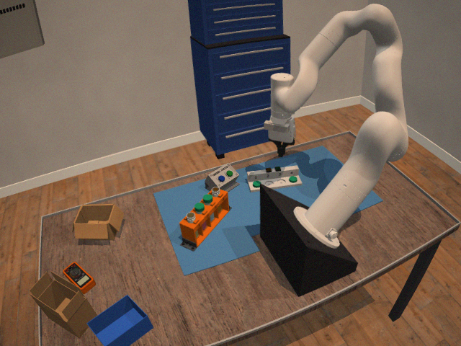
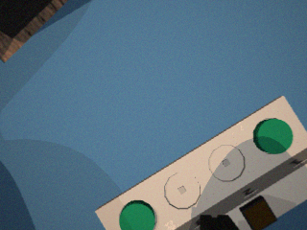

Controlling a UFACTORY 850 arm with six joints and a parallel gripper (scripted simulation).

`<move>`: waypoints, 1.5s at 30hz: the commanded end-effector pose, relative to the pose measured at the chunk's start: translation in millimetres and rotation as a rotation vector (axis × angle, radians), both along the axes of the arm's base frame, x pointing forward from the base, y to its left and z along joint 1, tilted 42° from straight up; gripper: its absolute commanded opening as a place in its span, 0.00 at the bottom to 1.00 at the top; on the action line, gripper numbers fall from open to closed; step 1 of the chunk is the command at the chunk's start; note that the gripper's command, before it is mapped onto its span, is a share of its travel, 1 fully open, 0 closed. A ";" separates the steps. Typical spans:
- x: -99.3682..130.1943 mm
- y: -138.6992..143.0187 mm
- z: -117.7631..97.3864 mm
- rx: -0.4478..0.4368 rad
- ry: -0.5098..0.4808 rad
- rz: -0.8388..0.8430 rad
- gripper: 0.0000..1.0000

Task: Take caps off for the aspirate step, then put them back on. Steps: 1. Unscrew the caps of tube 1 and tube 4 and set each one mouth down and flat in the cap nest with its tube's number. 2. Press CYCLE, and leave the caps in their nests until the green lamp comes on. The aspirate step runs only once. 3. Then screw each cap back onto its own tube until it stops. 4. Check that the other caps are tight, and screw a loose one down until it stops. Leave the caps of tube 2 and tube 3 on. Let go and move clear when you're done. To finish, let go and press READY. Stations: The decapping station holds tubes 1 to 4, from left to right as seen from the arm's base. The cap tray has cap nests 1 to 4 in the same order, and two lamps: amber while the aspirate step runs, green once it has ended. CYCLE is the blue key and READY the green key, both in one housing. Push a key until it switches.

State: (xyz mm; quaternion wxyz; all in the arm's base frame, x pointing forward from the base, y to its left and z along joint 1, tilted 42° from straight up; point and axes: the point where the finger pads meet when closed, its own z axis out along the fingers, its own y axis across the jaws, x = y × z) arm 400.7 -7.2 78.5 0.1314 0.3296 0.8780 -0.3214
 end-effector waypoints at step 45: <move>47.2 148.4 -192.4 -0.005 -0.273 -0.266 0.00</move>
